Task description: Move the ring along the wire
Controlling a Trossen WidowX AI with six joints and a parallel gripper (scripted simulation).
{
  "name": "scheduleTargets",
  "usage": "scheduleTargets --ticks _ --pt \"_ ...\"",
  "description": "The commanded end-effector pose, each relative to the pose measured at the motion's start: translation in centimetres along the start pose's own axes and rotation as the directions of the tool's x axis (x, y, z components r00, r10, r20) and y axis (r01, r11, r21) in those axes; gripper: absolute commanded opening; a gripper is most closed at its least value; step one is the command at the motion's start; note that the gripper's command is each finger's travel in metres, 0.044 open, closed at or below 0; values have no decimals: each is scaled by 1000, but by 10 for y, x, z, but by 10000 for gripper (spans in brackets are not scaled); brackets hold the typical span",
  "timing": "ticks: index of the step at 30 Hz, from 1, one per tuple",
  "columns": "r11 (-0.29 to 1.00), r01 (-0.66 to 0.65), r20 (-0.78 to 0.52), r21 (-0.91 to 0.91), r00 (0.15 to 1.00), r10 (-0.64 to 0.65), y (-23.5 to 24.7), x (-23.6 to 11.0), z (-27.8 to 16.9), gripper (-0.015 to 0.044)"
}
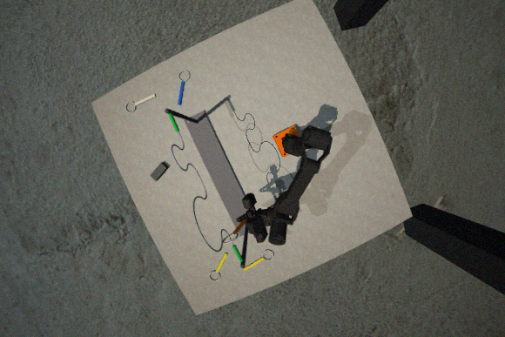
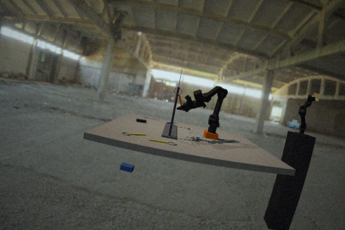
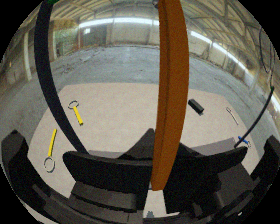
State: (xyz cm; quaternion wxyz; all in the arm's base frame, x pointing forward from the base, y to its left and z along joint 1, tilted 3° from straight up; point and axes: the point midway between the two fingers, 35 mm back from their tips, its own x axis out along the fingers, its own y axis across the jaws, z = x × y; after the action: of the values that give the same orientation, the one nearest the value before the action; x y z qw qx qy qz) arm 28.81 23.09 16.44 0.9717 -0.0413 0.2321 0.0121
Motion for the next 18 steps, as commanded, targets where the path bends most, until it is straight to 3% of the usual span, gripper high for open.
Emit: scheduleTargets --ticks 1,18 --pt "1000 -12 4 22 1000 12 8 -2 4 -150" --pt "999 -20 4 37 1000 19 26 -5 5 -150"
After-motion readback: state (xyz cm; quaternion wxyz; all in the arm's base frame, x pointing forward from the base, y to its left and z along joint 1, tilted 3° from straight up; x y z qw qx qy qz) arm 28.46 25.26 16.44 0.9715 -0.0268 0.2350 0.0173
